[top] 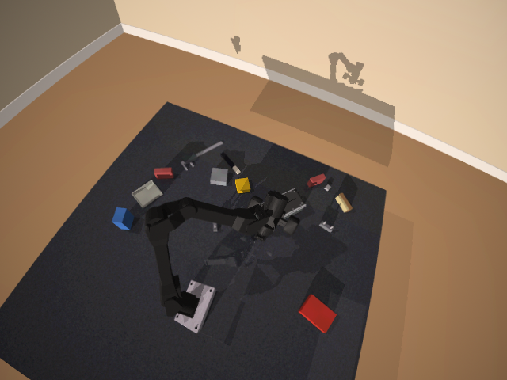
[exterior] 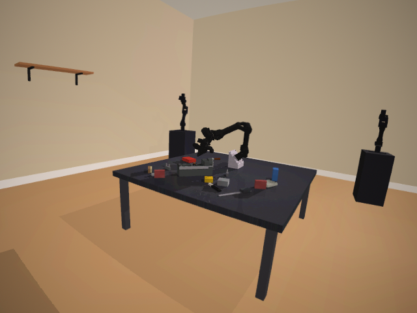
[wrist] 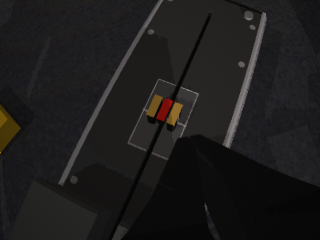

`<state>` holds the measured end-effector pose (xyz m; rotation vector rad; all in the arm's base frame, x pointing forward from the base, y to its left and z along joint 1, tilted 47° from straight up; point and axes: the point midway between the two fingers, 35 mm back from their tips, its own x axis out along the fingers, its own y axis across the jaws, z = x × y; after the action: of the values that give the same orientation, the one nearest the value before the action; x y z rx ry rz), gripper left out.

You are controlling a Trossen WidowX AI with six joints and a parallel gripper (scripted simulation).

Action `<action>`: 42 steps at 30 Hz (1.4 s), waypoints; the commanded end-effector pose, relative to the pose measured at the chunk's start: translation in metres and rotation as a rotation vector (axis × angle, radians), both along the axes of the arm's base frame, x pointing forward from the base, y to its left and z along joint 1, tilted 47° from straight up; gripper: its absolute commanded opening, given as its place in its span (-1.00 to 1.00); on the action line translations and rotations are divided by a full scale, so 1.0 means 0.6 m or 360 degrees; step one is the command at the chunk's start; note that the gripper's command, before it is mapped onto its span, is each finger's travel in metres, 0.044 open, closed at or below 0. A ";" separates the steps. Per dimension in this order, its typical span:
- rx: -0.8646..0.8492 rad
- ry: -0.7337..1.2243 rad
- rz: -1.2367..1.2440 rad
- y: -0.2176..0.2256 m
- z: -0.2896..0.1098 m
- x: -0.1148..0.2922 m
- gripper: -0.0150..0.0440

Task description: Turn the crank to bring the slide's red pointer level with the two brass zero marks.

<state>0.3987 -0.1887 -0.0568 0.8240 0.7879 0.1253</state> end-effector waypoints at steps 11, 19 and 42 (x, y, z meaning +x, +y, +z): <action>0.0000 0.0000 0.0000 0.000 0.000 0.000 -0.05; 0.0000 0.0000 0.0000 0.000 0.000 0.000 0.67; 0.0000 0.0000 0.0000 0.000 0.000 0.000 -0.49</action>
<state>0.3987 -0.1887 -0.0568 0.8239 0.7881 0.1251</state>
